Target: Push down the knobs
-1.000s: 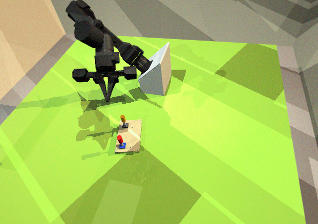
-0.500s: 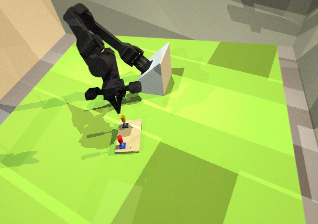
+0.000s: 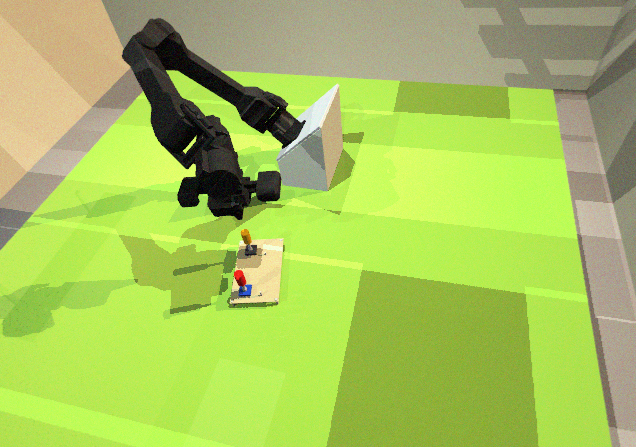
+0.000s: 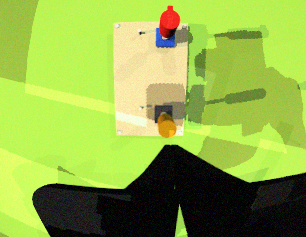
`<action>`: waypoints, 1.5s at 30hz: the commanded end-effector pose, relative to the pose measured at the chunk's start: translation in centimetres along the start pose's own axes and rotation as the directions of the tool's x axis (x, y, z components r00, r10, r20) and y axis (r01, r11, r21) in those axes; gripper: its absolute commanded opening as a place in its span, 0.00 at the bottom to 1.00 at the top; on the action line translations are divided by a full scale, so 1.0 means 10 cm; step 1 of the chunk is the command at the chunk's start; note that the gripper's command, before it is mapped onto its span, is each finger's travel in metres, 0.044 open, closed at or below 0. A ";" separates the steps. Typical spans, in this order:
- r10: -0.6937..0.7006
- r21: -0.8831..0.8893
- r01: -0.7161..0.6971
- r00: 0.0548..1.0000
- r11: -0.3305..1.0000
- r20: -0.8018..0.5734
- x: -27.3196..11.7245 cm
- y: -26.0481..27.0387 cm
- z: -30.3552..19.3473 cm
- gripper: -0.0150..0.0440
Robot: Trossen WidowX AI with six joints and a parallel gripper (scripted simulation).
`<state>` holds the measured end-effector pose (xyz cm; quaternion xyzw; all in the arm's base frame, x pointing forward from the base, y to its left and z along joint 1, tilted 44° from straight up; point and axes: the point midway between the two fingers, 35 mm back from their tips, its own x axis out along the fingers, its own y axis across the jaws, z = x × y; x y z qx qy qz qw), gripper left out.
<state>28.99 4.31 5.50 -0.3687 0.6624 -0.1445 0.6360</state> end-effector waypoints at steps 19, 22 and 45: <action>-0.009 0.011 0.010 1.000 1.000 -0.021 0.27 -0.02 -0.01 0.25; -0.010 0.011 0.010 1.000 1.000 -0.021 0.32 -0.02 -0.01 0.25; -0.010 0.011 0.010 1.000 1.000 -0.021 0.41 -0.02 -0.02 0.25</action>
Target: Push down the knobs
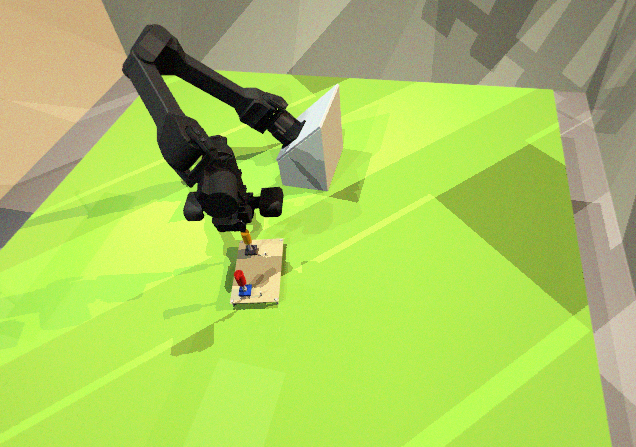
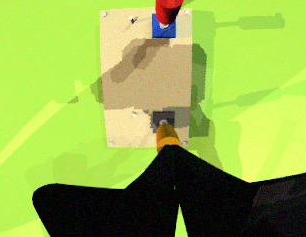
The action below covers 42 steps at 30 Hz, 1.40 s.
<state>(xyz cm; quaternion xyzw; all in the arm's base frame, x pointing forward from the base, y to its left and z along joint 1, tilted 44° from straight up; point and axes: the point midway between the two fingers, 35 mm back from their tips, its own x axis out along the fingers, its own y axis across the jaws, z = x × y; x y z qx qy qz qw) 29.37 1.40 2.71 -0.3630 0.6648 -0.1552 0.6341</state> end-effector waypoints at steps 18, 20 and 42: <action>-0.006 -0.008 0.006 1.000 1.000 -0.006 0.06 0.00 -0.01 0.25; -0.006 -0.008 0.006 1.000 1.000 -0.006 0.06 0.00 -0.01 0.25; -0.006 -0.008 0.006 1.000 1.000 -0.006 0.06 0.00 -0.01 0.25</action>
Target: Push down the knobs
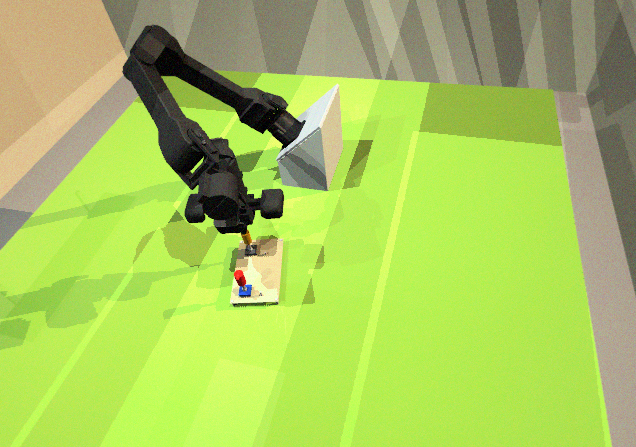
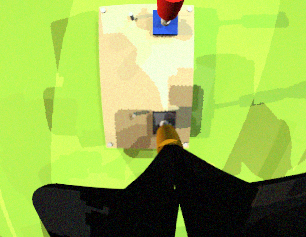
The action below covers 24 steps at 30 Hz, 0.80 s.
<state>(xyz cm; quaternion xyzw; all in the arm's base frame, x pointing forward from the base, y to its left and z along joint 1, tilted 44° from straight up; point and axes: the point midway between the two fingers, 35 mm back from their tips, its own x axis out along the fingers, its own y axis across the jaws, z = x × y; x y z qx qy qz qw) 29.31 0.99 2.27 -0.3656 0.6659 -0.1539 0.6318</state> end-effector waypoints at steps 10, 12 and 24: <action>-0.004 -0.001 0.004 1.000 1.000 -0.003 0.04 0.00 0.00 0.25; -0.004 -0.001 0.004 1.000 1.000 -0.003 0.06 0.00 0.00 0.25; -0.005 -0.001 0.005 1.000 1.000 -0.003 0.11 0.00 -0.01 0.25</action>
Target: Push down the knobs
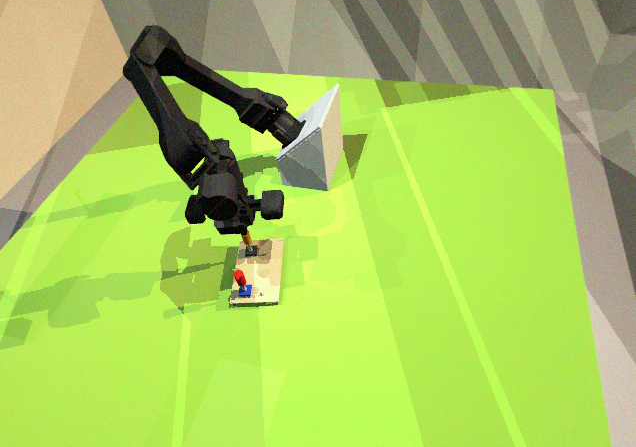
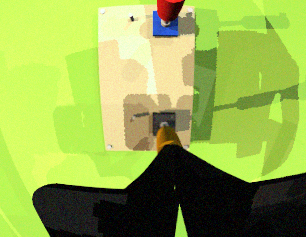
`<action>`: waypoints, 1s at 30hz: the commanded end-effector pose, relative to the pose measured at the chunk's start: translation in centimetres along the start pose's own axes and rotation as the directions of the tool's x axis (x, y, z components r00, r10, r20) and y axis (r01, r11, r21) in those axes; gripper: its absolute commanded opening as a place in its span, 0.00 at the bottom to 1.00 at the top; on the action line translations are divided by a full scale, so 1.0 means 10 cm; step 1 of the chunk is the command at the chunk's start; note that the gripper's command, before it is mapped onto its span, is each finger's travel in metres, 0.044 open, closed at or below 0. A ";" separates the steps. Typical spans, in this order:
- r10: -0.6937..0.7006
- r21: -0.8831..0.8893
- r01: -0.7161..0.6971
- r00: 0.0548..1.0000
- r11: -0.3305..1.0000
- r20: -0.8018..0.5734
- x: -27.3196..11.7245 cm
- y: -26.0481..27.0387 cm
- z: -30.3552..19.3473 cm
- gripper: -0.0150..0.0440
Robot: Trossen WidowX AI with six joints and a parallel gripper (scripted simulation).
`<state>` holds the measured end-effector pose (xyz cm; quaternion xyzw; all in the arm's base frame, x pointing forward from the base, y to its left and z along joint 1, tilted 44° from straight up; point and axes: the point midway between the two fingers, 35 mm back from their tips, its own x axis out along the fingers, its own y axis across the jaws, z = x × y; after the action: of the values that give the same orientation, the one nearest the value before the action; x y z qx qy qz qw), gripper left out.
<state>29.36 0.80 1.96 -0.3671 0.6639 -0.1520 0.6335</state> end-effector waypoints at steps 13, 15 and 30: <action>-0.004 0.001 0.004 1.000 1.000 -0.010 0.13 -0.01 -0.01 0.25; -0.004 0.001 0.004 1.000 1.000 -0.010 0.15 -0.01 -0.01 0.25; -0.005 0.001 0.005 1.000 1.000 -0.010 0.23 -0.01 -0.01 0.25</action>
<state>29.35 0.16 1.20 -0.3723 0.6612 -0.1474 0.6344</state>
